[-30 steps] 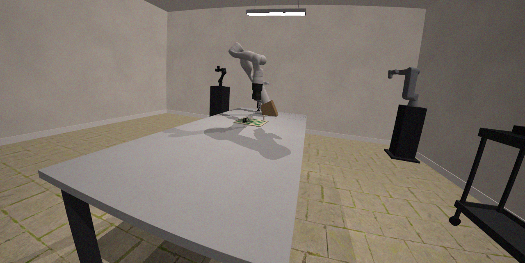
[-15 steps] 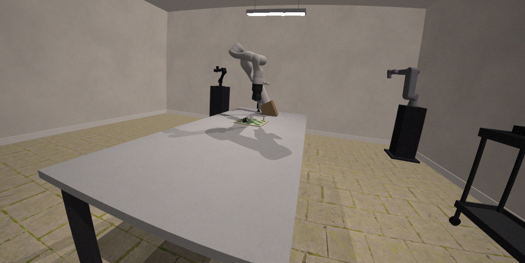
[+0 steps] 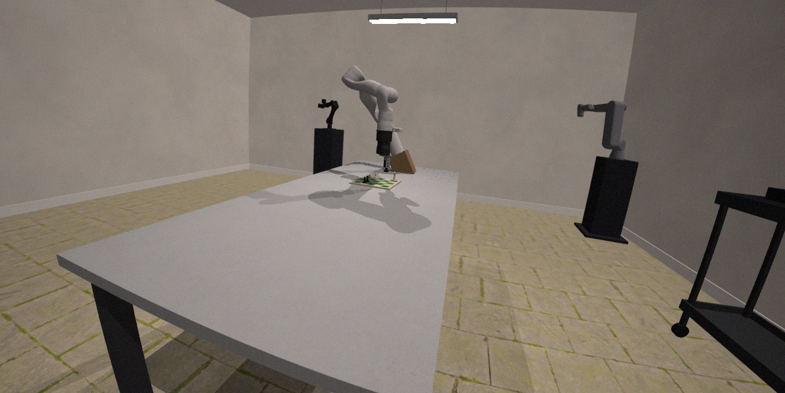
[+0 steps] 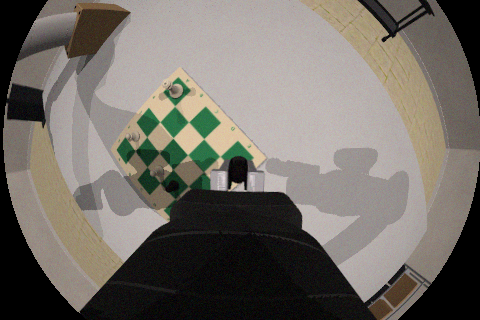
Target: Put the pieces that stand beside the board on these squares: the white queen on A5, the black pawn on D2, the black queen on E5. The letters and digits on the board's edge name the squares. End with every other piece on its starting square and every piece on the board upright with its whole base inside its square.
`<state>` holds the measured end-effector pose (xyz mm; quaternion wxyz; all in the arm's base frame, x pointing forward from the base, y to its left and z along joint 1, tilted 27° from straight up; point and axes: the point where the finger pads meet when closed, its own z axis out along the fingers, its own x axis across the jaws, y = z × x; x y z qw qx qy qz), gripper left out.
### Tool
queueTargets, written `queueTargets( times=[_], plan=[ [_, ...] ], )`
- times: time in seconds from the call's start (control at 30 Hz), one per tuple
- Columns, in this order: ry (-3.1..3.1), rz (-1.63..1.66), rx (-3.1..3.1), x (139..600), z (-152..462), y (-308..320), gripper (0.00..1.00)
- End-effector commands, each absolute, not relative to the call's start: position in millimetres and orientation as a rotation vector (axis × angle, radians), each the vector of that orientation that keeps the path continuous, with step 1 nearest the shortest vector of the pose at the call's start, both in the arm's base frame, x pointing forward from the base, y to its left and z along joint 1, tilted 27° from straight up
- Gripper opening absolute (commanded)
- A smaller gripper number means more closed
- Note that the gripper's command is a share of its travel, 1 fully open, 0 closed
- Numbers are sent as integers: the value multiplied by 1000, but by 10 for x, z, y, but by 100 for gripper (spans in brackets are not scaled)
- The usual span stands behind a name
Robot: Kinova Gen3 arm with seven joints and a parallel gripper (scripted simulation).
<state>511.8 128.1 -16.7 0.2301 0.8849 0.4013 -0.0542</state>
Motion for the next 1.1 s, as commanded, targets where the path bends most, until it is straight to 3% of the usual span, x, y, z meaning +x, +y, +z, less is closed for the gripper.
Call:
queueTargets(
  times=[0.0, 0.47, 1.07],
  plan=[
    [1104, -161, 2435, 5097, -225, 1250, 0],
    [1104, -161, 2435, 5145, -747, 984, 0],
    [1104, -161, 2435, 5150, -796, 959, 0]
  ],
)
